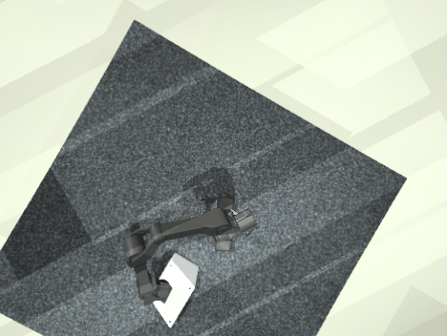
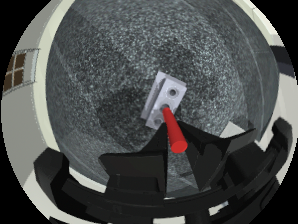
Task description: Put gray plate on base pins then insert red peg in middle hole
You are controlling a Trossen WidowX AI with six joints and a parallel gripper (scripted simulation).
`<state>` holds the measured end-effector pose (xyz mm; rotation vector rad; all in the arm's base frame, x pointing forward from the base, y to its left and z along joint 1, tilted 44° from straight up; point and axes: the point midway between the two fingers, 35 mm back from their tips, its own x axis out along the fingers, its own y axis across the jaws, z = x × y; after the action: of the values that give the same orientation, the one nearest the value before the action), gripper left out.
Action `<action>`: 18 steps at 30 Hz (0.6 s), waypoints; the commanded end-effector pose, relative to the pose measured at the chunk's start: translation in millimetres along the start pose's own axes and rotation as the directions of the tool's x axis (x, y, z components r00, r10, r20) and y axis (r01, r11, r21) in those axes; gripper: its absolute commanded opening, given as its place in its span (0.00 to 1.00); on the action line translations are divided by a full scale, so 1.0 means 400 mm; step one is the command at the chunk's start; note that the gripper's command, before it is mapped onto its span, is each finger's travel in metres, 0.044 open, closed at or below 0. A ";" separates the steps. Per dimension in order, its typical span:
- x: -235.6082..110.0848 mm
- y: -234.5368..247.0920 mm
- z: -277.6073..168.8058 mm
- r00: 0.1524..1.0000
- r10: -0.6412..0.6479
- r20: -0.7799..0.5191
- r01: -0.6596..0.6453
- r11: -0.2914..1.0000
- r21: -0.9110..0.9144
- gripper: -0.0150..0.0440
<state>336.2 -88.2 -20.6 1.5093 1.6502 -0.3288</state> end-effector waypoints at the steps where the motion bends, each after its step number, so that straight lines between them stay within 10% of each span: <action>1: 0.001 0.004 0.001 1.000 0.000 -0.001 0.000 1.000 0.002 0.25; 18: 0.025 0.002 0.000 1.000 -0.002 -0.001 0.002 1.000 0.000 0.25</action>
<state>337.8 -86.0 -23.9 1.5051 1.6473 -0.3284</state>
